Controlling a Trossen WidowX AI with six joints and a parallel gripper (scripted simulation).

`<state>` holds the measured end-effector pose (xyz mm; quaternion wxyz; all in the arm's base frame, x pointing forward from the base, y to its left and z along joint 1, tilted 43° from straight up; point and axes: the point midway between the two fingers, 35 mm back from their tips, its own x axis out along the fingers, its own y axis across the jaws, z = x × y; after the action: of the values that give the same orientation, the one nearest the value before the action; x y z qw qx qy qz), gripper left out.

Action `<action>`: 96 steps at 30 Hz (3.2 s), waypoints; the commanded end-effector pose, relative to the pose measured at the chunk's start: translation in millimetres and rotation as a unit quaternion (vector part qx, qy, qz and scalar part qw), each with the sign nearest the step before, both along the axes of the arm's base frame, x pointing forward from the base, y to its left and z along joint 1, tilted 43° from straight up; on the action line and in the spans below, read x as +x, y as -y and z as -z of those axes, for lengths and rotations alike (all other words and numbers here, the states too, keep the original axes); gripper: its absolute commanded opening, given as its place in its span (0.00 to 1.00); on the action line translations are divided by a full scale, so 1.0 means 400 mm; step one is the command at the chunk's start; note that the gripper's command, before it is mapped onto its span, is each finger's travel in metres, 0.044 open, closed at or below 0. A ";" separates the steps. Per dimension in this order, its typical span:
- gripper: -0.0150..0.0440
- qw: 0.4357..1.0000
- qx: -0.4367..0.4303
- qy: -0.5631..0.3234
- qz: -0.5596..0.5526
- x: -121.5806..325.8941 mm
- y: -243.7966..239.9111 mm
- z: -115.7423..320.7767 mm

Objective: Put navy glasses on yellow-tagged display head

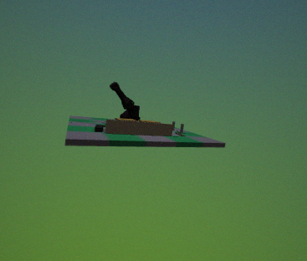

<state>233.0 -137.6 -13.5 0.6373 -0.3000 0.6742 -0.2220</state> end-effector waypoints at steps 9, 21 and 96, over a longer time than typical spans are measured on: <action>0.33 1.000 0.000 0.000 0.000 0.000 -0.001 0.001; 0.25 1.000 0.001 0.000 0.000 0.002 -0.006 -0.003; 0.25 0.999 0.034 0.001 -0.007 0.143 -0.687 0.200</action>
<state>293.2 124.0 -82.4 0.6483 -0.2840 0.6793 -0.1941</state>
